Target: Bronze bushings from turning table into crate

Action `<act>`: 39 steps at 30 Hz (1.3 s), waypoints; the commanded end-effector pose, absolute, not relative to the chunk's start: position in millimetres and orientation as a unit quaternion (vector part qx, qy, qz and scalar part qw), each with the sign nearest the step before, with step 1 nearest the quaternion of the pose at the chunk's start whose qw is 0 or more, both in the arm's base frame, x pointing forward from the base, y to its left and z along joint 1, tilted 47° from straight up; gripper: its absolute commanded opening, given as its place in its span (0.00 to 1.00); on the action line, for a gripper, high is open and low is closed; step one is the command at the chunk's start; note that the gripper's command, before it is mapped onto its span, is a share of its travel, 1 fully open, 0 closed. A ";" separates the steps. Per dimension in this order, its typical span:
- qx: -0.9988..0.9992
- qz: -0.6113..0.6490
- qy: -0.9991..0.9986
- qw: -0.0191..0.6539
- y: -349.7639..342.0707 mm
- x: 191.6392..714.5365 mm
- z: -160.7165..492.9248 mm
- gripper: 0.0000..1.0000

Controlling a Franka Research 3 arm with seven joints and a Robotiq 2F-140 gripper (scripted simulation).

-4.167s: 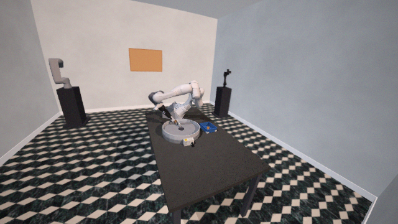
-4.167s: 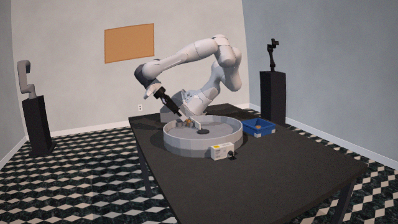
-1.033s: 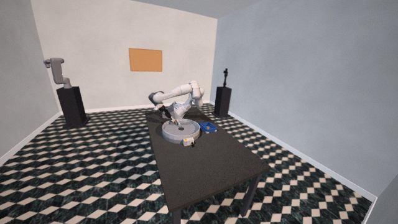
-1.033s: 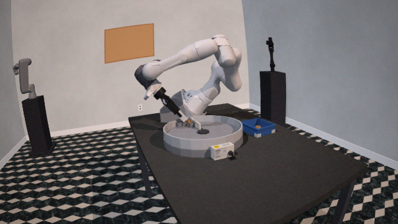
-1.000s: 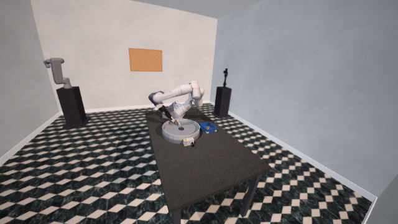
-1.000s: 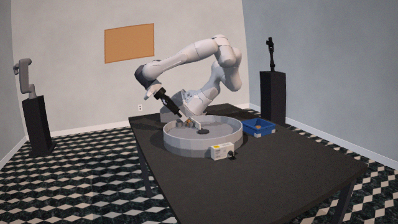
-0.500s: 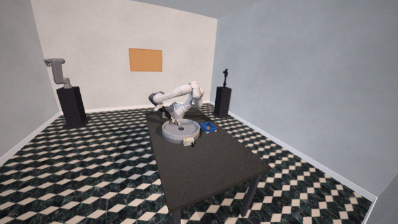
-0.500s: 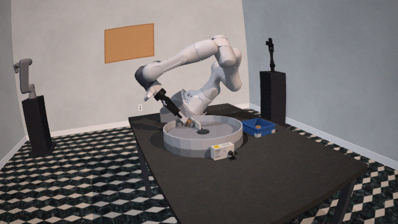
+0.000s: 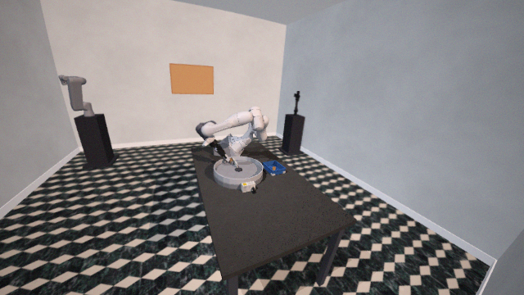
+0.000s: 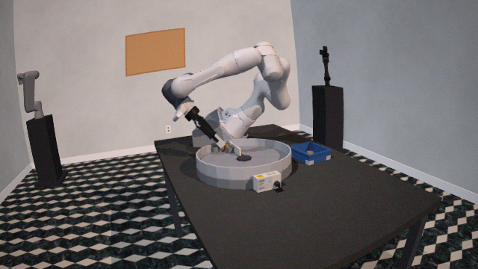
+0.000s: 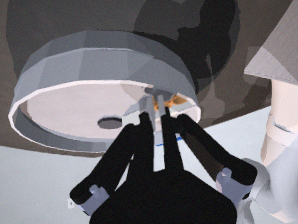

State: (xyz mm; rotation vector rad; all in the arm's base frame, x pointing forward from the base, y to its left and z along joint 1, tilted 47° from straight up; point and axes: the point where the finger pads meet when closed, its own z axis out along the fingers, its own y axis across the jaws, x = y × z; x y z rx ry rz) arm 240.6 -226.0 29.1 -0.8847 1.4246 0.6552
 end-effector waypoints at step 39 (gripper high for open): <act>-0.386 0.284 0.619 0.623 -224.5 241.6 28.1 0.00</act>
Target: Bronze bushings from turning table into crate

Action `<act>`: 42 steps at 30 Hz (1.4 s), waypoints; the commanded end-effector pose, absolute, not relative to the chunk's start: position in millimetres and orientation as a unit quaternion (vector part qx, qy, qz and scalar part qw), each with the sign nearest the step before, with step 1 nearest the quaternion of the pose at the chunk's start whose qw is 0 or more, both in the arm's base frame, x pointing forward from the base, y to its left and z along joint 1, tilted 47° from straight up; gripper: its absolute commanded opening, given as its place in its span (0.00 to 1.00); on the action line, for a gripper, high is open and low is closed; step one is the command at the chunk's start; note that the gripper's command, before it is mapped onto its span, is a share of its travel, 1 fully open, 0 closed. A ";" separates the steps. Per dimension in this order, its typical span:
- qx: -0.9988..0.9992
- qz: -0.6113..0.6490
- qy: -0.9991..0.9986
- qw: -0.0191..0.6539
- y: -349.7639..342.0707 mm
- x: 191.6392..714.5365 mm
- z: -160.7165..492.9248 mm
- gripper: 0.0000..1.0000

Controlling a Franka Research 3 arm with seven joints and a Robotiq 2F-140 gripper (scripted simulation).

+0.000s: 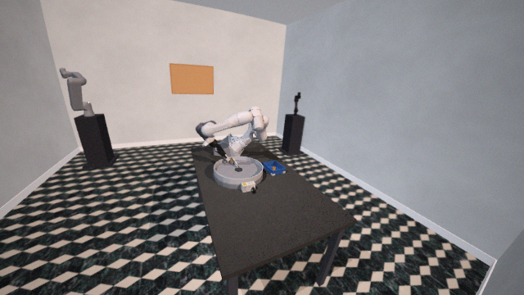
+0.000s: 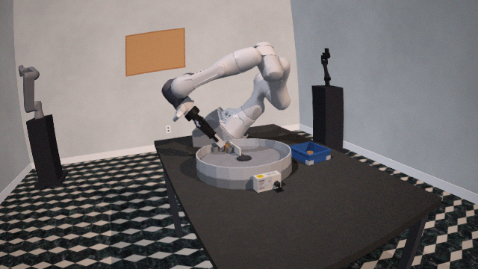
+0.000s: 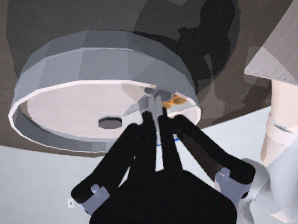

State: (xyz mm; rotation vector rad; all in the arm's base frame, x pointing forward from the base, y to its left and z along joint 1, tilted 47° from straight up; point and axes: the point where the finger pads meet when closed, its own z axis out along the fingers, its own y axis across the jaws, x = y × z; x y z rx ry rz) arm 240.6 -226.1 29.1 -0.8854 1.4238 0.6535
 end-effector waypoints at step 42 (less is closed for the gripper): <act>-0.386 0.284 0.619 0.623 -262.1 208.6 74.8 0.00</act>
